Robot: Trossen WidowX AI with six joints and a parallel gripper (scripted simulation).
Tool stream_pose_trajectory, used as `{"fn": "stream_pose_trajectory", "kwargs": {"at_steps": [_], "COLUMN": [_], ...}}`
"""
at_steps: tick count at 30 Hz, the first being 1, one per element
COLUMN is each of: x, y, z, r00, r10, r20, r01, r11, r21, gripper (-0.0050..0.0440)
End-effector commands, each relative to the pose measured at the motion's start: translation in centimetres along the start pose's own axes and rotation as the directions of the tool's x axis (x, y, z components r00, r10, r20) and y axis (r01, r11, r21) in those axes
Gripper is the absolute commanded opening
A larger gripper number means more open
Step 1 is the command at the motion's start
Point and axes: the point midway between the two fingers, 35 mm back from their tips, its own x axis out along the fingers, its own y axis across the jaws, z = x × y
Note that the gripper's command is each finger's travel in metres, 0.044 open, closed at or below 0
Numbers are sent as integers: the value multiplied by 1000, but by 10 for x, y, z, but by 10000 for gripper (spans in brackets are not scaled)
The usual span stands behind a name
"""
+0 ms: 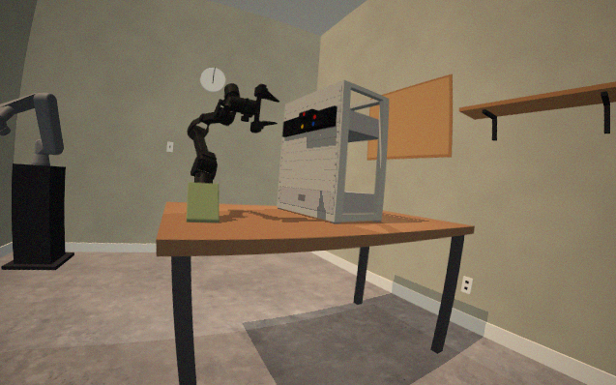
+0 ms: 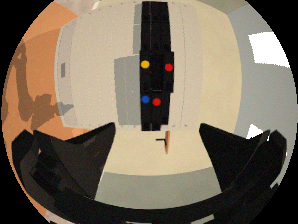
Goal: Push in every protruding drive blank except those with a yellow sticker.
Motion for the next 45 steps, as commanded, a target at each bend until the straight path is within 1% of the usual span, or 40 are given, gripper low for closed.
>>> {"fn": "stream_pose_trajectory", "kwargs": {"at_steps": [1,33,39,45], "x": [0,2,11,31], "y": [-3,-3,-5,-8], "z": [1,3,8,19], "r00": [1000,1000,1000,1000], "r10": [-2,2,1,1], "r20": [19,29,30,30], "r01": [2,-1,0,0], "r11": [1000,1000,1000,1000], "r21": [-16,-24,-24,-24], "gripper": [440,440,440,440]}}
